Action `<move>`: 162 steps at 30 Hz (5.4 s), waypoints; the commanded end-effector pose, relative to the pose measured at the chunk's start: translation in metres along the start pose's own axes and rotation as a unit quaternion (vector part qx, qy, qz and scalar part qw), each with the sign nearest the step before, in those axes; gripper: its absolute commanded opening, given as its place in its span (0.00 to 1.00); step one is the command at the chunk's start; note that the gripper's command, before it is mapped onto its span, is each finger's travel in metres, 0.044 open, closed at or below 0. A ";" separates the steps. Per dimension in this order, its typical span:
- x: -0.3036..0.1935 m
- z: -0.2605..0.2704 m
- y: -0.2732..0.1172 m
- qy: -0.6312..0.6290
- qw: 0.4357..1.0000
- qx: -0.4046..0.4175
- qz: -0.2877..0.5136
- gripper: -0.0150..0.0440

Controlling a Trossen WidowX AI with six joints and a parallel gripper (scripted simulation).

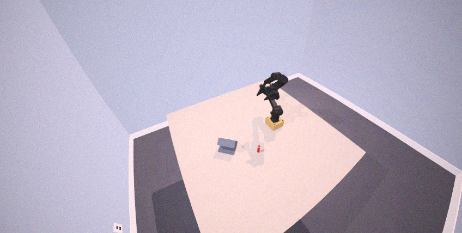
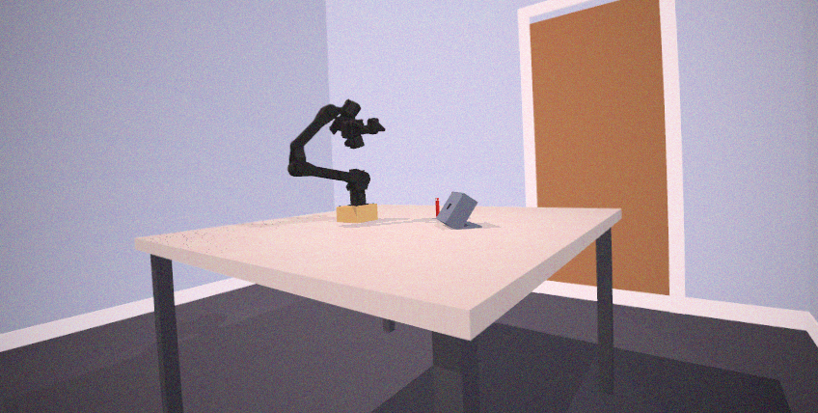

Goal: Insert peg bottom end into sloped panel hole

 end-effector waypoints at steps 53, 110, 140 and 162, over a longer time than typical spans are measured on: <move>-0.024 -0.118 0.059 -0.013 0.976 0.034 -0.216 1.00; 0.036 -0.180 0.212 0.089 0.861 0.103 -0.489 1.00; 0.086 -0.180 0.278 0.154 0.783 0.116 -0.591 1.00; 0.120 -0.181 0.288 0.154 0.783 0.116 -0.591 1.00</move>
Point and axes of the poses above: the point midway between the two fingers, 35 mm back from their tips, its own y axis out along the fingers, its own z axis across the jaws, x = y × z, the point moved 8 cm from there along -y, back along the fingers, and after that the axes turned 9 degrees about -y, right-handed, at the moved point
